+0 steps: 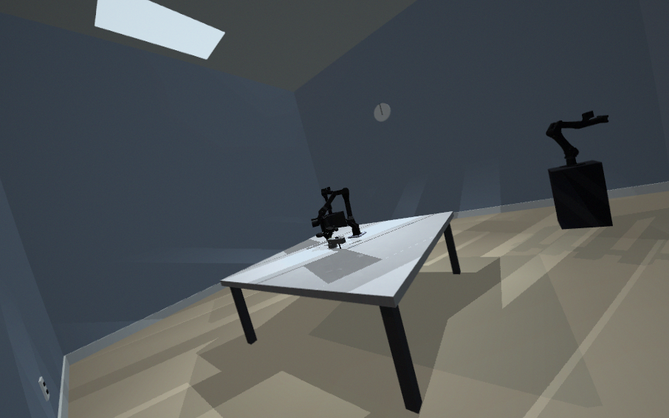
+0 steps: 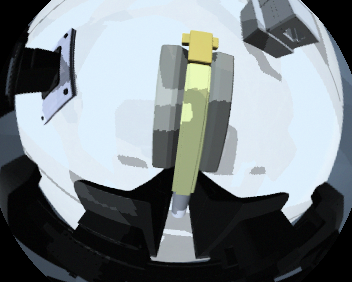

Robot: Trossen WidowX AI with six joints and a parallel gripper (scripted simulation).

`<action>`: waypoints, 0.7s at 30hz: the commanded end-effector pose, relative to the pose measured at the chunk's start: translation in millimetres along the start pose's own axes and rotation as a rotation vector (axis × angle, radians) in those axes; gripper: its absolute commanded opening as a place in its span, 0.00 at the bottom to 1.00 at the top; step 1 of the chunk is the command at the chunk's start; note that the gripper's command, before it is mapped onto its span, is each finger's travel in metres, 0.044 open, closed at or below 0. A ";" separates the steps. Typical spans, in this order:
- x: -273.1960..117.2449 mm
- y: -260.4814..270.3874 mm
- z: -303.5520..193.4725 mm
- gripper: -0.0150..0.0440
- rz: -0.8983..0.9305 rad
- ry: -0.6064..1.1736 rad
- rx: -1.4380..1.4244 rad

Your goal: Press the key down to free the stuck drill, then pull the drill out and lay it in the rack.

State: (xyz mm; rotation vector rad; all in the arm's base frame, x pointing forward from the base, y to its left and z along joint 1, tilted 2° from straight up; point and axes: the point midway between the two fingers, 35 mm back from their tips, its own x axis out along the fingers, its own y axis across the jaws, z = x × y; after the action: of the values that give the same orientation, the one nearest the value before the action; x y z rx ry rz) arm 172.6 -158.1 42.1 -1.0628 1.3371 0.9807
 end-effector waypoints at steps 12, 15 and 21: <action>-0.2 -0.2 -0.1 0.88 -0.001 0.000 0.000; -2.7 -0.3 -0.2 1.00 -0.001 -0.001 0.000; -32.3 1.3 -0.1 1.00 -0.002 -0.007 -0.003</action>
State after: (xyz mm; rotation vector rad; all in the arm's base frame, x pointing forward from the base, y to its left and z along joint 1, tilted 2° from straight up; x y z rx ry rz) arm 170.4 -156.8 61.3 -1.0543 1.3389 0.9878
